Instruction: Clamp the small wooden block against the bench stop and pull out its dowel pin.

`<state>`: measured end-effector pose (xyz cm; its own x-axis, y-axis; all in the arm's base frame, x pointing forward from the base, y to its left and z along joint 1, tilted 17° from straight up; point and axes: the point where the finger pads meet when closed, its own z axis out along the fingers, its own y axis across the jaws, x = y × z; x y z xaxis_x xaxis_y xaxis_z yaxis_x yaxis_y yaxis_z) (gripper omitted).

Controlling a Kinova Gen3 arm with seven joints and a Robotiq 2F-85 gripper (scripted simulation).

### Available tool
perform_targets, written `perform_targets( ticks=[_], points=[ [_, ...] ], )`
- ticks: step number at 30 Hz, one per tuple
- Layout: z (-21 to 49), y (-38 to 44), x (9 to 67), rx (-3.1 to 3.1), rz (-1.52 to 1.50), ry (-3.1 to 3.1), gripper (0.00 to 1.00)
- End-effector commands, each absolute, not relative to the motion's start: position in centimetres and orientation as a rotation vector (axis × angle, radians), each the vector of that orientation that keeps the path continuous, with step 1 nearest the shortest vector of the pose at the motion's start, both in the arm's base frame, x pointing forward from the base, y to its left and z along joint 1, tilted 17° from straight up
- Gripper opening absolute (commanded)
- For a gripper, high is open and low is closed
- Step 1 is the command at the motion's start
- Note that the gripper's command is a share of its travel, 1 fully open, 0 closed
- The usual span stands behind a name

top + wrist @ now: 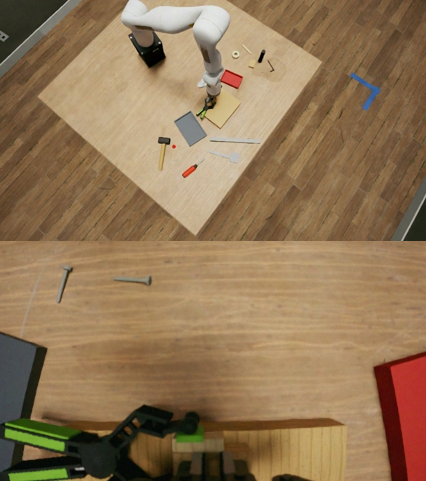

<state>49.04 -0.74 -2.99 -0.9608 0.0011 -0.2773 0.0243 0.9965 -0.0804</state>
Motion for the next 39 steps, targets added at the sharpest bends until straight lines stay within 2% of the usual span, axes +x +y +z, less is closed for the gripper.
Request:
perform_targets(
  ticks=[1, 39],
  points=[
    [-2.82, -0.52, 49.2, 0.012, -0.114, 2.854, 0.1],
    [-2.82, -0.51, 49.2, -0.028, -0.12, 2.855, 0.1]
  ],
)
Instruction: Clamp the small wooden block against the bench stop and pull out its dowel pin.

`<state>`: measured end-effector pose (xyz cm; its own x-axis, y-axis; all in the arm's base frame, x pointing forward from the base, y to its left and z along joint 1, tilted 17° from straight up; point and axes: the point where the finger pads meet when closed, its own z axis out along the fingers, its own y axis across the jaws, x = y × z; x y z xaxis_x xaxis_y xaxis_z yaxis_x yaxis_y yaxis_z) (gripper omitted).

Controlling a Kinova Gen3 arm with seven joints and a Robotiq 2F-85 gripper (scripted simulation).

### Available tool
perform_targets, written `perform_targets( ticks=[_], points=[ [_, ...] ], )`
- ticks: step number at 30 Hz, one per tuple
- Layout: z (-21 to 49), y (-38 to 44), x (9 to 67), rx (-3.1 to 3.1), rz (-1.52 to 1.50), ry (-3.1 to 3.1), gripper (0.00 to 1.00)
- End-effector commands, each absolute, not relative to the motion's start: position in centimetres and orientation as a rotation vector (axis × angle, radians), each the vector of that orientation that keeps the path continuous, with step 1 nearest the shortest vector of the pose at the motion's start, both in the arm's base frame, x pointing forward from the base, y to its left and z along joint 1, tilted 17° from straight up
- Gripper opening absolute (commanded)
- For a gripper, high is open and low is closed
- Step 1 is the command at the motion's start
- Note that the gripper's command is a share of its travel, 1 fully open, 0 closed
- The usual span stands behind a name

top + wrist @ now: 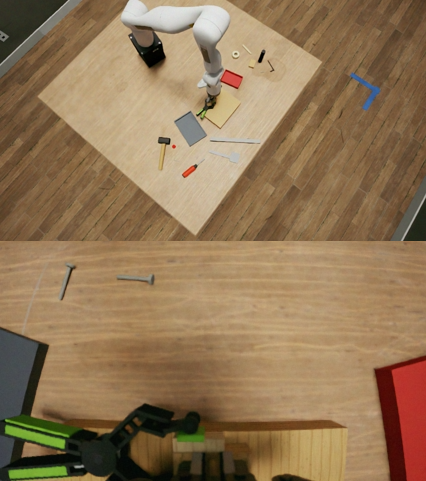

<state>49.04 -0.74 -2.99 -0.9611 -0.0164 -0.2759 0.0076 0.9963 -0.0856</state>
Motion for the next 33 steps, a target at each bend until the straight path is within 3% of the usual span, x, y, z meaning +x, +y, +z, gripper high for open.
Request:
perform_targets(
  ticks=[1, 33],
  points=[
    [-2.82, -0.5, 49.2, -0.03, -0.12, 2.855, 0.1],
    [-2.81, -0.51, 49.19, -0.096, -0.129, 2.855, 0.1]
  ],
)
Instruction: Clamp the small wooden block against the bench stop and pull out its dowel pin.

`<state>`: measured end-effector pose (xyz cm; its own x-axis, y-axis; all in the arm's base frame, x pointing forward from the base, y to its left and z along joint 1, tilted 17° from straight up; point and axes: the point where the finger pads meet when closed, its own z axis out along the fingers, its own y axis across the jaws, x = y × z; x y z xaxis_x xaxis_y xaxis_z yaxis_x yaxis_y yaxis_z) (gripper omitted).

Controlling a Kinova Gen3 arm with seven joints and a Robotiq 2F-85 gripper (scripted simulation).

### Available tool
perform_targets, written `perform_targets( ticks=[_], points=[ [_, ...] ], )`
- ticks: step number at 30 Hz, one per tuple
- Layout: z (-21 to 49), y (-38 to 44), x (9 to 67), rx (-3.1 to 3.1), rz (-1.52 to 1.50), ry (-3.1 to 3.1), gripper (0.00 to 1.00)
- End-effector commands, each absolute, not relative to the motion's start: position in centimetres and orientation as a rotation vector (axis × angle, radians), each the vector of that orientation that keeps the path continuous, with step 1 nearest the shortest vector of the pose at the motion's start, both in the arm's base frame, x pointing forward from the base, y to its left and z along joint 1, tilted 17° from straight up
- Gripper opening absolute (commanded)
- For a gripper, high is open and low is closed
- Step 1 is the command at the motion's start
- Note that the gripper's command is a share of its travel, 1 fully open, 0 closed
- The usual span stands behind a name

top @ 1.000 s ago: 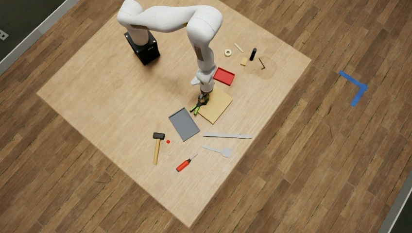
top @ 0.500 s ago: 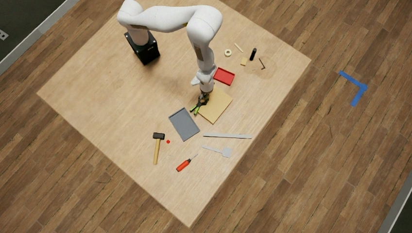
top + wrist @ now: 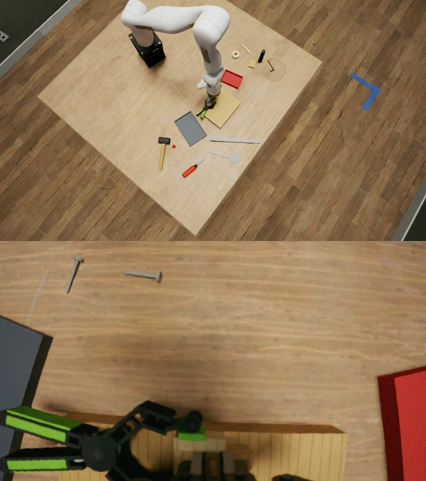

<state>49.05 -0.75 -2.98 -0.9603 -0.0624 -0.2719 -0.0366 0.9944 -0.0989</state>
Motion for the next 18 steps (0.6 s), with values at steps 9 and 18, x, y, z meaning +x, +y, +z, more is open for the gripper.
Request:
perform_targets(
  ticks=[9, 18],
  points=[
    [-2.81, -0.51, 49.19, -0.125, -0.133, 2.855, 0.1],
    [-2.81, -0.52, 49.18, -0.149, -0.137, 2.854, 0.1]
  ],
)
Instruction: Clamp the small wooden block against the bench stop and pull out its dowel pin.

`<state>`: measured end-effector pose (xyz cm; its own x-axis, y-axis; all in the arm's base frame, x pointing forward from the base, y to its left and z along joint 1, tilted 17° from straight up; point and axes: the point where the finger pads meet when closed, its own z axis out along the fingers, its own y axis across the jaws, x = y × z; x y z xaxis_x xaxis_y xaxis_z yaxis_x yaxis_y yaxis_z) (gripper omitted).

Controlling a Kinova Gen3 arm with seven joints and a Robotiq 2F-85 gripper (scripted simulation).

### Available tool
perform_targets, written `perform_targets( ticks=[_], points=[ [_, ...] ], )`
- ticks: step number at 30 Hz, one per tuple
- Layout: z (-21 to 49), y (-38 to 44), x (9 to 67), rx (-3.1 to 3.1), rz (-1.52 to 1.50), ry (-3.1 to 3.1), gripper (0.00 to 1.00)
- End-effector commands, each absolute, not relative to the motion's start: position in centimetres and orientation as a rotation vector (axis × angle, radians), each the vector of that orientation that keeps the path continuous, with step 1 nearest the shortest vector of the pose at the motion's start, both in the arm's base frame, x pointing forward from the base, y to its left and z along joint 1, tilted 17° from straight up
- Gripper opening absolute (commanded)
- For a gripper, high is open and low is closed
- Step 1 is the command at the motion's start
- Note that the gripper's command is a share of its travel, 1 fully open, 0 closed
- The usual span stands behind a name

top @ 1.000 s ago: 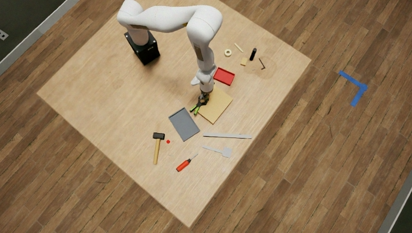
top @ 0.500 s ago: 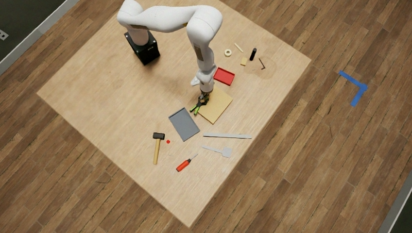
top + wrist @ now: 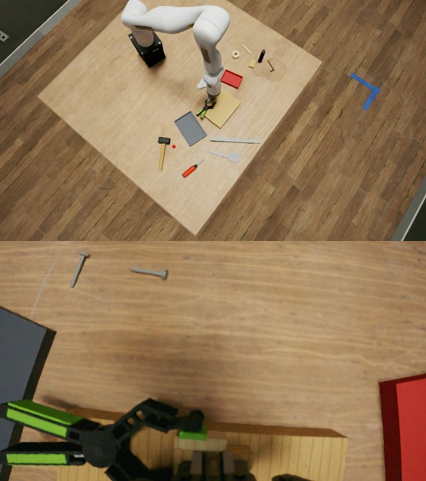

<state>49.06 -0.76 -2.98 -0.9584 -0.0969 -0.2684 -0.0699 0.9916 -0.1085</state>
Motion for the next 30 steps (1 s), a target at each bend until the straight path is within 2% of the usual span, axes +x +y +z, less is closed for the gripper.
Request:
perform_targets(
  ticks=[1, 30],
  points=[
    [-2.81, -0.52, 49.18, -0.153, -0.138, 2.854, 0.1],
    [-2.8, -0.53, 49.17, -0.273, -0.155, 2.849, 0.1]
  ],
)
